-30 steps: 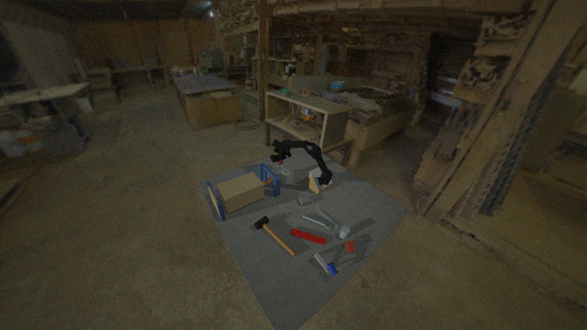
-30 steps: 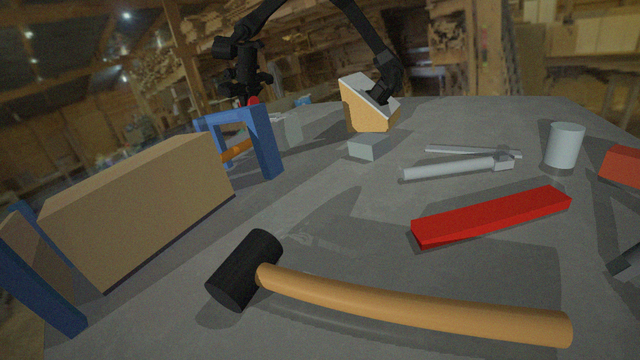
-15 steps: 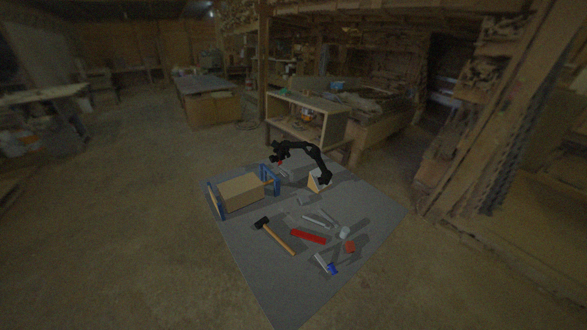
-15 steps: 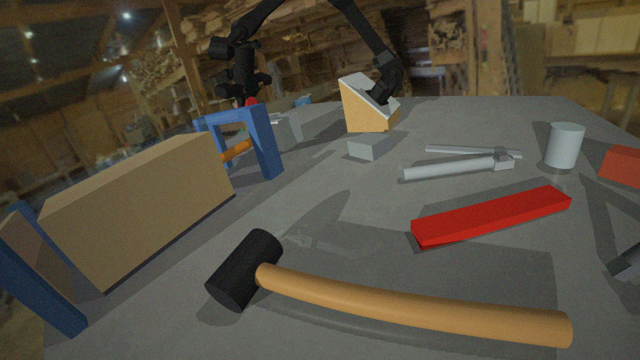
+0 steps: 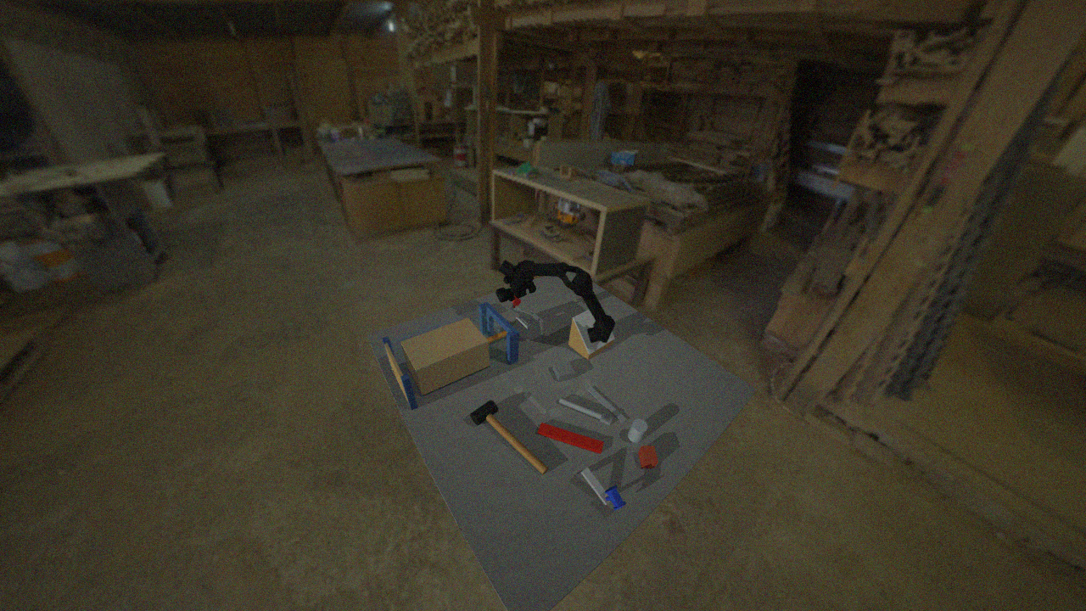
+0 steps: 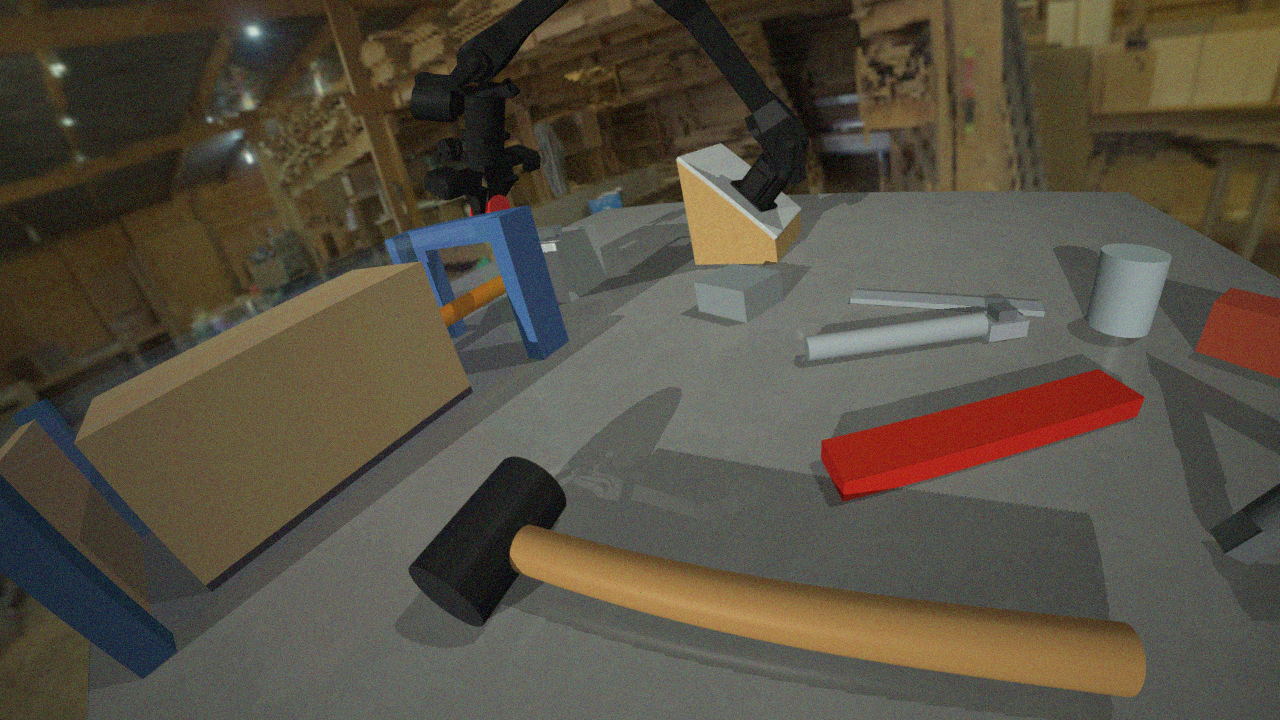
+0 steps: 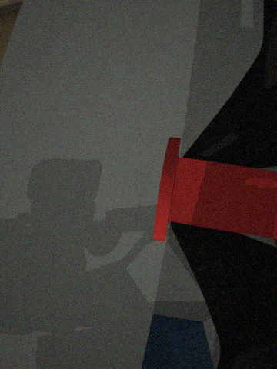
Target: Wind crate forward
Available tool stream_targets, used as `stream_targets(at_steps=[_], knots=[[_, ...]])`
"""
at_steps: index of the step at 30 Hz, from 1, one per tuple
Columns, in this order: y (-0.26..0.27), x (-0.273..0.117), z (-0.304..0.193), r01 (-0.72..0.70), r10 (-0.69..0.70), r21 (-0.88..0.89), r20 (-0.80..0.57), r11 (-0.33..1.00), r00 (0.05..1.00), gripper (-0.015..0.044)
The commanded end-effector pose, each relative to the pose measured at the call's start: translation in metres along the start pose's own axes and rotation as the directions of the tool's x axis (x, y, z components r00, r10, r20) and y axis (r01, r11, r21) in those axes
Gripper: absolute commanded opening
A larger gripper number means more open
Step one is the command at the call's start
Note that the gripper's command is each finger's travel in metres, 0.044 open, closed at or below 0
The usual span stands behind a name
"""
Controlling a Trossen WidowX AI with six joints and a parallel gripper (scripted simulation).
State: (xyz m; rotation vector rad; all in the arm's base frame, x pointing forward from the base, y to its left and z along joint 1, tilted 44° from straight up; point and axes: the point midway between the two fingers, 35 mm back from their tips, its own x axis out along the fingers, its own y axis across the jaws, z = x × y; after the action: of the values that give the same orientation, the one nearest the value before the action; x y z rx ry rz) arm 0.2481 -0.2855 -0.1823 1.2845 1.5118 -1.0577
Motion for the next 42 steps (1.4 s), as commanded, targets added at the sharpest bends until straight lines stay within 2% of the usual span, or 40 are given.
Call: stream_targets(at_steps=[1,42], knots=[[0.026,0.0,-0.018,-0.04,0.038,-0.04,-0.038,0.998,0.999,0.0],[0.037,-0.004,-0.026,-0.04,0.039,-0.04,-0.039,0.998,0.998,0.0]])
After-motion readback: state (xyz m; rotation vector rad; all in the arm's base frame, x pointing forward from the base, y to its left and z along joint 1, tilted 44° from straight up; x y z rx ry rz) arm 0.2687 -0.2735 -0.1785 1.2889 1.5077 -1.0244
